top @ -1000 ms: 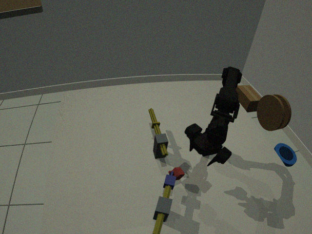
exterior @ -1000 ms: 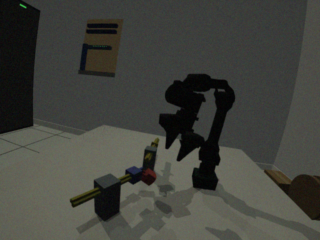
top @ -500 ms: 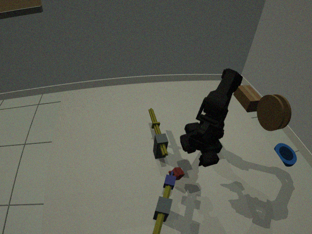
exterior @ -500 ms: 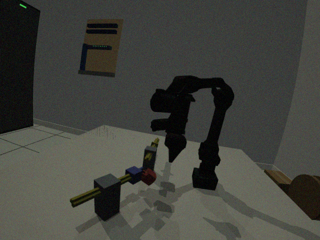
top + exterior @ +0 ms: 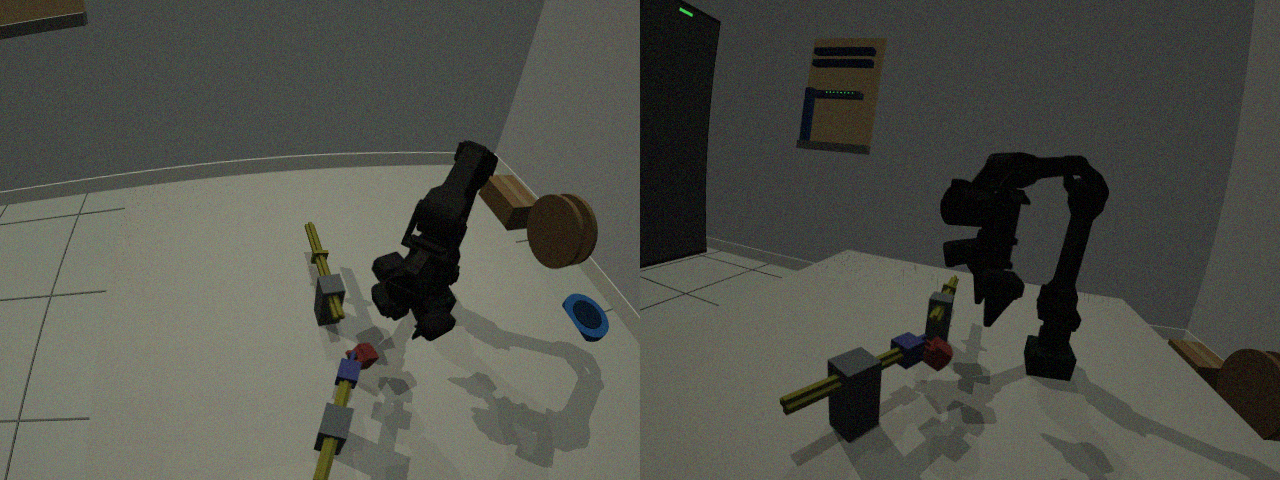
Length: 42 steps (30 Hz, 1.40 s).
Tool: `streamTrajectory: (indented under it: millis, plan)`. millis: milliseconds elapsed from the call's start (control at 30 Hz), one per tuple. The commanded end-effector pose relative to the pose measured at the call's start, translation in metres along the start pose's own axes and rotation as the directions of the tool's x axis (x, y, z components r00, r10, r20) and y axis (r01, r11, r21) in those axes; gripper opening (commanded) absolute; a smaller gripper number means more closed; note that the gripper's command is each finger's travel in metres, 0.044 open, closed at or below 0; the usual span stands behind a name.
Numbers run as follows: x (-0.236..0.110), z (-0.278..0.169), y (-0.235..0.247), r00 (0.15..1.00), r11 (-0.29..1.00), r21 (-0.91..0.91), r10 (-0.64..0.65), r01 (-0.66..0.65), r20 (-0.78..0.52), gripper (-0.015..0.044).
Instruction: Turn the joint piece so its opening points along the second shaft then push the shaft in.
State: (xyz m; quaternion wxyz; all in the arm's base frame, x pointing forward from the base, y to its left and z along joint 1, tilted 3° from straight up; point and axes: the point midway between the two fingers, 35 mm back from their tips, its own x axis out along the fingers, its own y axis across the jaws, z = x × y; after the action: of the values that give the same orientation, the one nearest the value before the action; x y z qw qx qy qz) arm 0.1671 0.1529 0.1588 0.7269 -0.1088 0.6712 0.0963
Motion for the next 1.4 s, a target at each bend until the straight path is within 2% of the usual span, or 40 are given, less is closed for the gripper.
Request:
streamTrajectory:
  millis: [0, 300, 633, 1000, 1367]
  plan:
    - [0.0008, -0.0001, -0.0004, 1.000, 0.995, -0.103, -0.003, 0.004, 0.011, 0.0440]
    - [0.0026, -0.0009, -0.0004, 0.999, 0.928, -0.371, -0.005, 0.016, 0.032, 0.0440]
    - [0.0046, -0.0018, -0.0004, 0.998, 0.772, -0.634, -0.006, 0.040, 0.056, 0.0440]
    - [0.0068, -0.0028, -0.0004, 0.997, 0.517, -0.853, -0.007, 0.074, 0.081, 0.0440]
    - [0.0091, -0.0037, -0.0004, 0.994, 0.204, -0.973, -0.007, 0.106, 0.107, 0.0440]
